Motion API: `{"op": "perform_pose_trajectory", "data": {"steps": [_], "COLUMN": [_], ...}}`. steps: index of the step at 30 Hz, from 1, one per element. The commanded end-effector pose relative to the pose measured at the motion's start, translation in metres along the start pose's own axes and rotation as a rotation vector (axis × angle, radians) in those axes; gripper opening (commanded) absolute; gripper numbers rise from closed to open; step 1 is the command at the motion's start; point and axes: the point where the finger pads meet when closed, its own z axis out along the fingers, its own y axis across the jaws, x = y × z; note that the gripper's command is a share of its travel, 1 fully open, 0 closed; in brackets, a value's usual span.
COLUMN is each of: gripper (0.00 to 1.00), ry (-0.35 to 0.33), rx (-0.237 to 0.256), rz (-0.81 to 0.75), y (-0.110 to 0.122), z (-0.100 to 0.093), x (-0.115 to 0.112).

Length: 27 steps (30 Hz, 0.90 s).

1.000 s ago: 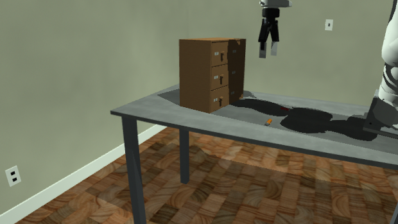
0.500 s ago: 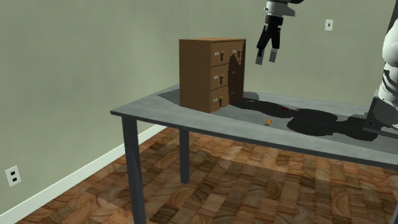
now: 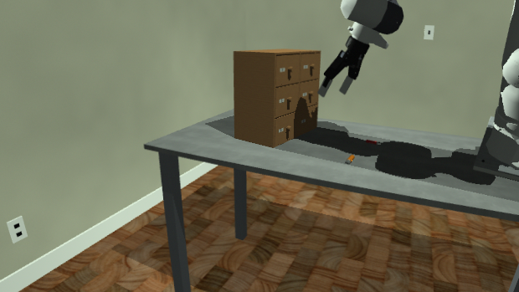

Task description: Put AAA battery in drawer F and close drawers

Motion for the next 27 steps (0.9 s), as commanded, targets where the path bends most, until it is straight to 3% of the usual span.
{"op": "perform_pose_trajectory", "data": {"steps": [1,16,27], "gripper": [1.00,1.00,1.00], "ry": [-0.215,-0.397,-0.429], "rx": [-0.012,-0.024,-0.025], "rz": [-0.128,-0.127,-0.127], "y": [-0.011,-0.009,-0.009], "z": [0.011,0.039,0.043], "x": [-0.026,-0.036,-0.038]}}
